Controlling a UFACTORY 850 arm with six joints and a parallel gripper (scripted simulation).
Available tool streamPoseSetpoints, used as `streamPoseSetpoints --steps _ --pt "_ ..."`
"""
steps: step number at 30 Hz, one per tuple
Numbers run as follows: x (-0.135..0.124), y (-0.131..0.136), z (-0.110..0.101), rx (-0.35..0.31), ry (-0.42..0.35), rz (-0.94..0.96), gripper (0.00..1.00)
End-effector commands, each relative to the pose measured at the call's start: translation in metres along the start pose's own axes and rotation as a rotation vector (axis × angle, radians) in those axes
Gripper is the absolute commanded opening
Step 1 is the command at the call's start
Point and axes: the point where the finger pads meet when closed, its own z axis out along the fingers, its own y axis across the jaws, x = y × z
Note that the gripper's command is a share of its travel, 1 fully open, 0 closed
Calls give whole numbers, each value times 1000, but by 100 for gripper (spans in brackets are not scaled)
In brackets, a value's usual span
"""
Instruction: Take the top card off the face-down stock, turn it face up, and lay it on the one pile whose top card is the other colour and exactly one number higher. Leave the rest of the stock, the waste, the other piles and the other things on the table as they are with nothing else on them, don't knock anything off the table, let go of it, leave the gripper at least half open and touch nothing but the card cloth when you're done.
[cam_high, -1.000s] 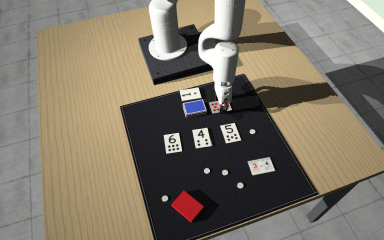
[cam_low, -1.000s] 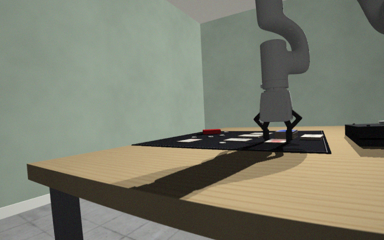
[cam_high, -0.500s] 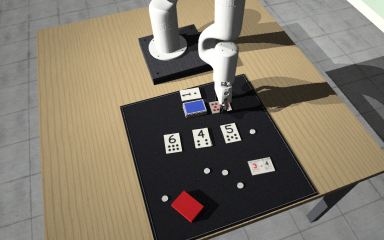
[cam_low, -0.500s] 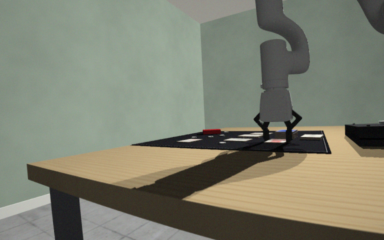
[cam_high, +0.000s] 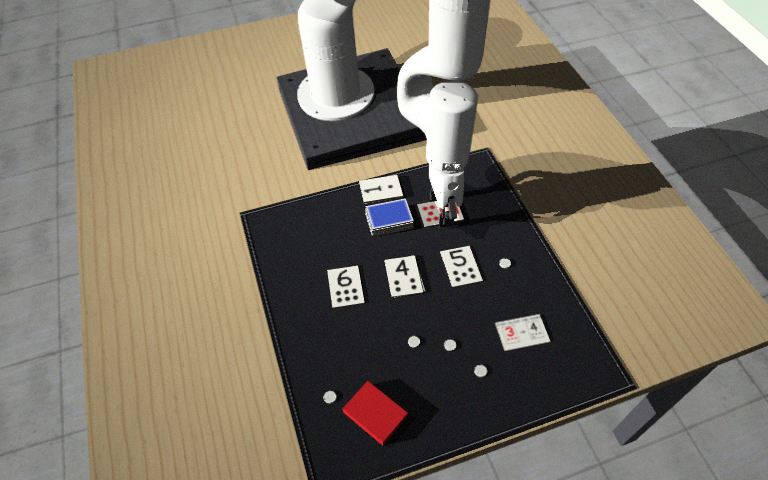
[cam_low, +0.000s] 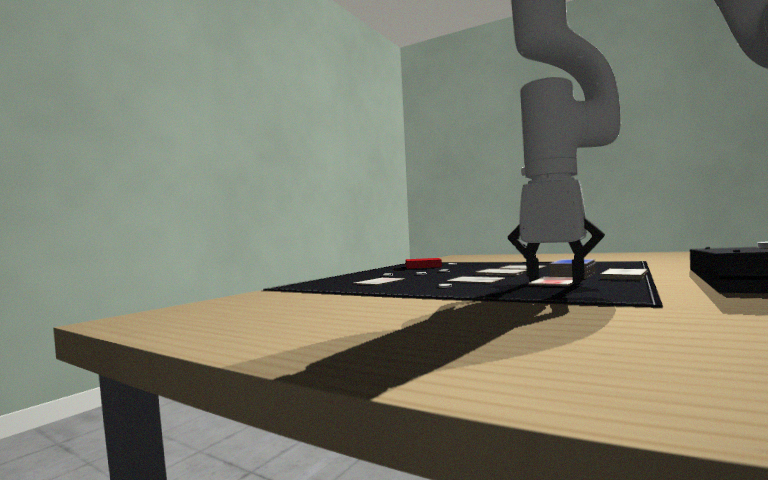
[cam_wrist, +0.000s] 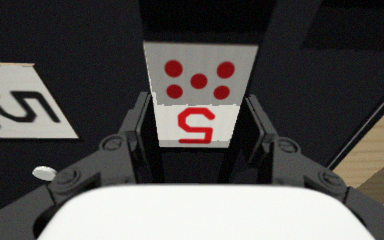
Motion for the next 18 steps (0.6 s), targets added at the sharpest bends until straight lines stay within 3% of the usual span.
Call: streamPoseSetpoints --steps 1,18 --pt "0 -1 -3 1 -1 0 61" --pt "0 -1 -19 1 -1 0 61"
